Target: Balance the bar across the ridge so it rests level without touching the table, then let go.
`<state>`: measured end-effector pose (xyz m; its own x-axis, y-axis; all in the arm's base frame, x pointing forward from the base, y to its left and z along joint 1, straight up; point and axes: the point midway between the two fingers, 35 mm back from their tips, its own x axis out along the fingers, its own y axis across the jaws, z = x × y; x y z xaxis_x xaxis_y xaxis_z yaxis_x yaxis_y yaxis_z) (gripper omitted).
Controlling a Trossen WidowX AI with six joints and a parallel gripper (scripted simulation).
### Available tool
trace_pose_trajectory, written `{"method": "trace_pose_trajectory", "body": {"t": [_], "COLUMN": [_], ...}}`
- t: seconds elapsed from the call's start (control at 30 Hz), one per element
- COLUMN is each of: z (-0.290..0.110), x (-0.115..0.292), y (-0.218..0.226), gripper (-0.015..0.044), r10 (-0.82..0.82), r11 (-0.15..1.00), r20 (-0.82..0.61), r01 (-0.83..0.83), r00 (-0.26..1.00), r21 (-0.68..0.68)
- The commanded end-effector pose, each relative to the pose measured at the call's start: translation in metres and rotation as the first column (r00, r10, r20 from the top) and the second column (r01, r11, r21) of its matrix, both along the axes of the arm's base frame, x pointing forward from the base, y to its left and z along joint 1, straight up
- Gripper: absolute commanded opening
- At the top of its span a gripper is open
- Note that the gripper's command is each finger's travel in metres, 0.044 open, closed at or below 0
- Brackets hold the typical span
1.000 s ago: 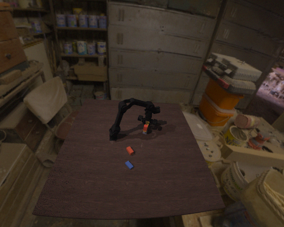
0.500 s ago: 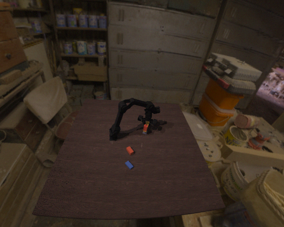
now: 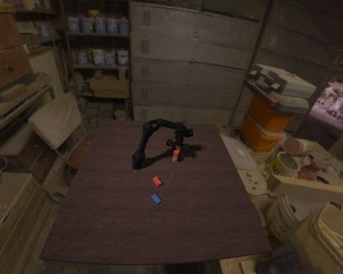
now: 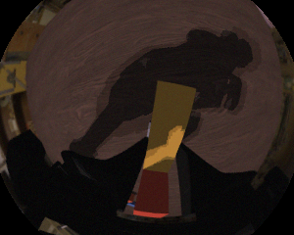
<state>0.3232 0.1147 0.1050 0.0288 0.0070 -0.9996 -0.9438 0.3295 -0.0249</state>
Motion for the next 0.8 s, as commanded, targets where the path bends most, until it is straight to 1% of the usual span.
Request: {"method": "trace_pose_trajectory", "body": {"t": [0.0, 0.77], "z": [-0.0019, -0.0010], "x": [0.0000, -0.0001], "y": [0.0006, 0.0009], "gripper": [0.0000, 0.0000], "r10": [0.002, 0.002], "r11": [1.000, 1.000], "r20": [-0.002, -0.002], "r01": [-0.002, -0.002], "r00": [1.000, 1.000], "r21": [0.003, 0.003]}}
